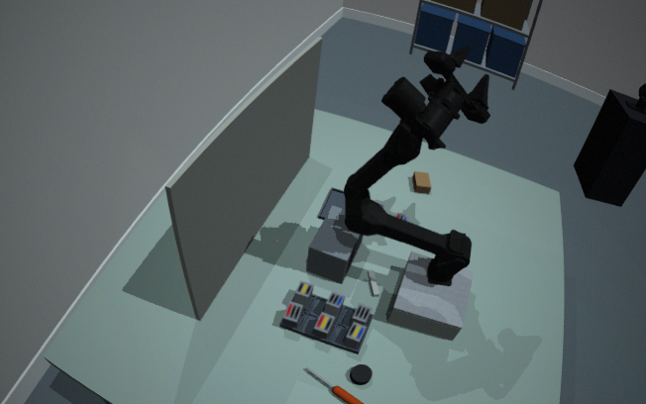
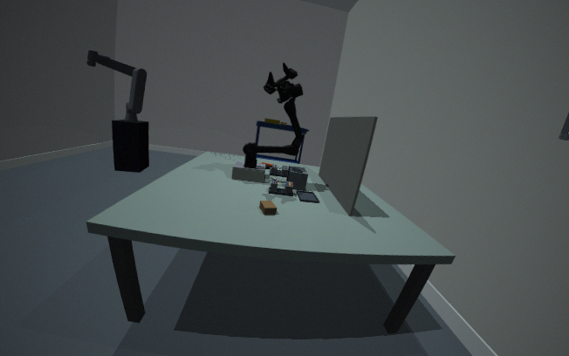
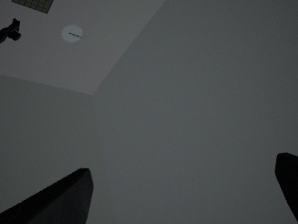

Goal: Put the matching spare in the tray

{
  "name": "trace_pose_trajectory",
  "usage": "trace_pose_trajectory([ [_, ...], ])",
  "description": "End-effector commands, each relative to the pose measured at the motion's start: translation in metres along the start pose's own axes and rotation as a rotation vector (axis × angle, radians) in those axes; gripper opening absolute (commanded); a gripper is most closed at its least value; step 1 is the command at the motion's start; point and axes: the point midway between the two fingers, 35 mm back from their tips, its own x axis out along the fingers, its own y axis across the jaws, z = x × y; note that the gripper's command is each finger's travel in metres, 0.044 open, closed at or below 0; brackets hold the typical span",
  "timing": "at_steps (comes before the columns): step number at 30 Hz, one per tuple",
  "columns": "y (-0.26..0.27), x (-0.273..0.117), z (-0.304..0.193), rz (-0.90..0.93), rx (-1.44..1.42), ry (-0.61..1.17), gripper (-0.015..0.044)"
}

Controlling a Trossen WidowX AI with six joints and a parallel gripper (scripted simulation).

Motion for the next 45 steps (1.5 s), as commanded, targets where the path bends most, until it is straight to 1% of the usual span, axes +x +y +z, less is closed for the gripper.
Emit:
trace_pose_trajectory([
  [1, 0.0, 0.0, 0.0, 0.0, 0.0, 0.0, 0.0426],
  [2, 0.0, 0.0, 0.0, 0.0, 0.0, 0.0, 0.044],
  [6, 0.0, 0.0, 0.0, 0.0, 0.0, 0.0, 0.044],
  [8, 0.005, 0.006, -0.006, 0.024, 0.01, 0.03, 0.044],
  [12, 0.037, 0.031, -0.043, 0.146, 0.067, 0.216, 0.044],
  [16, 0.068, 0.043, -0.089, 0.246, 0.126, 0.43, 0.044],
  [19, 0.088, 0.042, -0.126, 0.304, 0.169, 0.602, 0.044],
  [23, 0.11, 0.026, -0.176, 0.353, 0.224, 0.843, 0.044],
  [28, 0.126, -0.015, -0.234, 0.364, 0.282, 1.166, 0.044],
  [34, 0.127, -0.09, -0.285, 0.3, 0.329, 1.575, 0.044],
  [40, 0.109, -0.173, -0.306, 0.162, 0.345, 1.931, 0.044],
  [45, 0.084, -0.241, -0.303, -0.007, 0.344, 2.197, 0.044],
])
